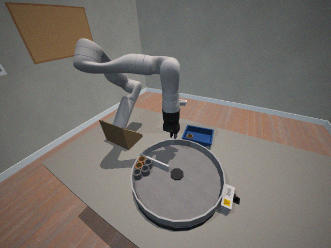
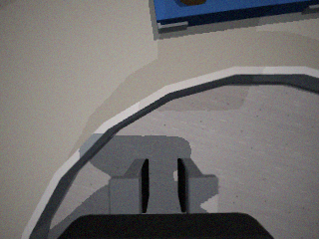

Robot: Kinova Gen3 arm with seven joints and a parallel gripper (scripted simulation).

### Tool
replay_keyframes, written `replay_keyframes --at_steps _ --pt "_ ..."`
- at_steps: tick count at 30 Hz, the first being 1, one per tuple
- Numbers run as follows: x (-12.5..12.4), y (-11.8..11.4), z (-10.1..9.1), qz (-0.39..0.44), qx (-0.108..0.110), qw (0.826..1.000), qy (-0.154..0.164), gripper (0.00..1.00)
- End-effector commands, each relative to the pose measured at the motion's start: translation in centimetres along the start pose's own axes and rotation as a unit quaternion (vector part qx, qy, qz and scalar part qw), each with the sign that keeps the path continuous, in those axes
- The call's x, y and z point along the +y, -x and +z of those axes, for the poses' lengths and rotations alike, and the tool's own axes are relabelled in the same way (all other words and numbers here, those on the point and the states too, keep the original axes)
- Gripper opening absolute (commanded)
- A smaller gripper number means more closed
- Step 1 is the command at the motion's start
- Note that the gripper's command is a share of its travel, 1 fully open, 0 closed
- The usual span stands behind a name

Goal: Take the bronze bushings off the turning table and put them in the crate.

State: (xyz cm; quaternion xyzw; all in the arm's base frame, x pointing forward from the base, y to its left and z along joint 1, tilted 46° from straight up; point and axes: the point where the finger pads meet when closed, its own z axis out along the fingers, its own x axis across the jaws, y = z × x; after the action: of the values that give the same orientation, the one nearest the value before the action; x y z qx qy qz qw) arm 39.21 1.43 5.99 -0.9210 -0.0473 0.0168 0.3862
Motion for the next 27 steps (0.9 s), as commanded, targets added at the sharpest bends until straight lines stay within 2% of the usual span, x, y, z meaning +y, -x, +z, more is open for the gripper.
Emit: replay_keyframes --at_steps 1,6,18,23,27 --pt "0.0 0.0 -0.1 0.001 0.001 1.000 0.000 0.45" --pt "5.8 1.5 0.2 0.000 0.001 1.000 0.000 0.45" --pt "5.8 1.5 0.2 0.000 0.001 1.000 0.000 0.45" --pt "11.5 3.1 0.5 0.000 0.001 1.000 0.001 0.45" --pt "11.5 3.1 0.5 0.000 0.001 1.000 0.001 0.45"
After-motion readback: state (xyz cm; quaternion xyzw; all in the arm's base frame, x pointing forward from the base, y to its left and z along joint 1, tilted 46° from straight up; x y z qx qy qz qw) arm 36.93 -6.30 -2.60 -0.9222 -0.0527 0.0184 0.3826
